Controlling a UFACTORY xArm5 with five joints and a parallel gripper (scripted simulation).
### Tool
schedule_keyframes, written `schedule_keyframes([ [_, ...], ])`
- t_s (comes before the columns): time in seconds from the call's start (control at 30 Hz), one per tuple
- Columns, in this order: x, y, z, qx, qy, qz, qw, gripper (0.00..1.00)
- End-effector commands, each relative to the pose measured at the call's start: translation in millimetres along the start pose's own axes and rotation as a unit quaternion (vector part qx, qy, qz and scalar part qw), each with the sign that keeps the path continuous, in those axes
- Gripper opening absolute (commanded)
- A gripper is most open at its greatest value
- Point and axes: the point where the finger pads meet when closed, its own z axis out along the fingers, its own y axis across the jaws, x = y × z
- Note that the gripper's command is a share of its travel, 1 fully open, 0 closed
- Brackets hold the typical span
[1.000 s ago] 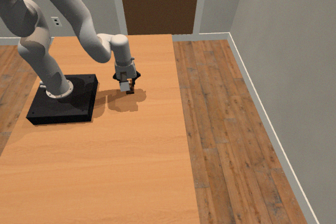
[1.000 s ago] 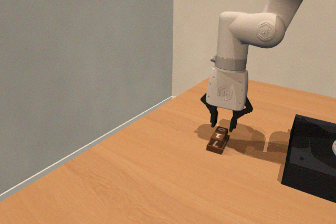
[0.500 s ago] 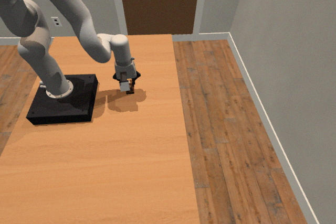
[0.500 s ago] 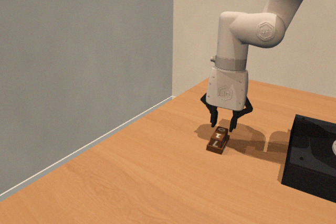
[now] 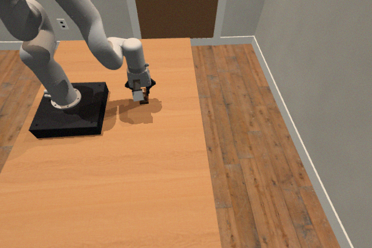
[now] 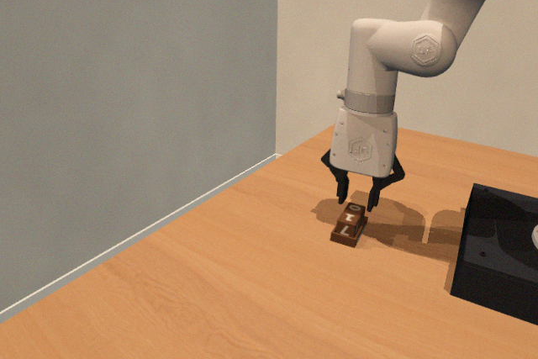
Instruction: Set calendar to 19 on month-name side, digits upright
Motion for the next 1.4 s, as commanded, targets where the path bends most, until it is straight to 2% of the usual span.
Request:
schedule_keyframes([
  [0.0, 0.0, -1.2, -0.8, 0.001, 0.000, 0.000, 1.000, 0.49],
  [0.83, 0.0, -1.2, 0.2, 0.001, 0.000, 0.000, 1.000, 0.49],
  [1.37, 0.4, -1.0, 20.2, 0.001, 0.000, 0.000, 1.000, 0.49],
])
